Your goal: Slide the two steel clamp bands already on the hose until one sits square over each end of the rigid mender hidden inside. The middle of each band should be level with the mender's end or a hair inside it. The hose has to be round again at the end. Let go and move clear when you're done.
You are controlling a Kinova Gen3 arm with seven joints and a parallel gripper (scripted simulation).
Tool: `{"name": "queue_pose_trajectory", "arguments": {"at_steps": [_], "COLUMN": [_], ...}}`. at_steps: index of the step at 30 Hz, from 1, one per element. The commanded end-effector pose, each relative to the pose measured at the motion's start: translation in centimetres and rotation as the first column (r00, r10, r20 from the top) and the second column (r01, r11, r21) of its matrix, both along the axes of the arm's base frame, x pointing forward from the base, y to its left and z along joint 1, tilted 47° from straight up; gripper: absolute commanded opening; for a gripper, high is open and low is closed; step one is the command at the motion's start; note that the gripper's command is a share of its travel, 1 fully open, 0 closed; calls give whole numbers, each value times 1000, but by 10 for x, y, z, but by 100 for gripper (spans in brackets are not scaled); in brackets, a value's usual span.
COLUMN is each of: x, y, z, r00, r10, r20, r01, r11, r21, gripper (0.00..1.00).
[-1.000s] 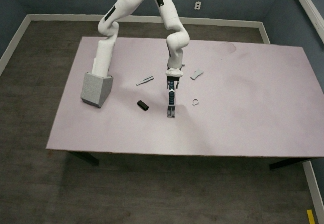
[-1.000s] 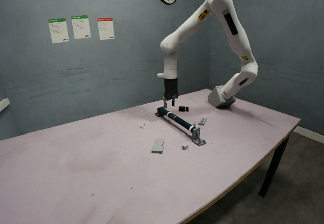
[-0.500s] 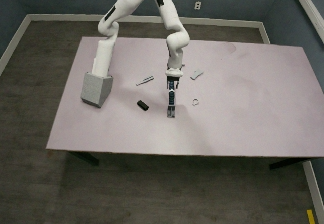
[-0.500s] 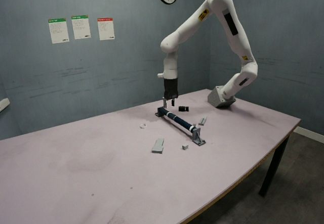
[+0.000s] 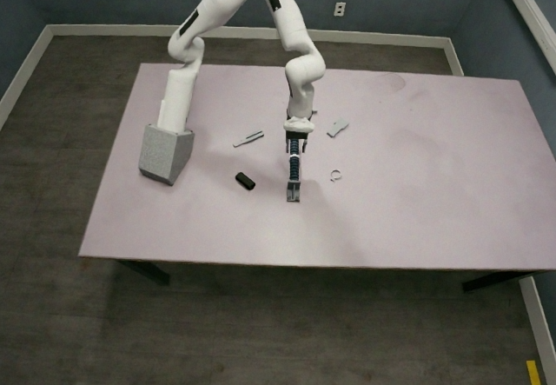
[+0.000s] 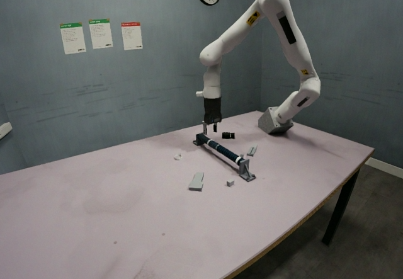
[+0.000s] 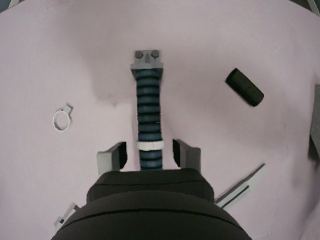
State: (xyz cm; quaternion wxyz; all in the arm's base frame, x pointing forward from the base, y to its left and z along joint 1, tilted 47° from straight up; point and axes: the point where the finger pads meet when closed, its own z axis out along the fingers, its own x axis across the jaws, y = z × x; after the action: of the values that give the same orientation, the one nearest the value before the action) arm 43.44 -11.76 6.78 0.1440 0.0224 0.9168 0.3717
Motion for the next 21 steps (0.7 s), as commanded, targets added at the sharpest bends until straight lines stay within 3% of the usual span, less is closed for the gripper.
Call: {"name": "queue_pose_trajectory", "arguments": {"at_steps": [1,16,21], "x": [0,0,4], "y": [-5,-3,12], "z": [0,-1,-14], "r00": [1000,1000,1000], "r10": [-5,-5,-2], "r20": [-1,-3,-6], "r01": [5,5,2], "r11": [1000,1000,1000], "r21": [-7,-6,-3], "gripper": [100,100,100]}}
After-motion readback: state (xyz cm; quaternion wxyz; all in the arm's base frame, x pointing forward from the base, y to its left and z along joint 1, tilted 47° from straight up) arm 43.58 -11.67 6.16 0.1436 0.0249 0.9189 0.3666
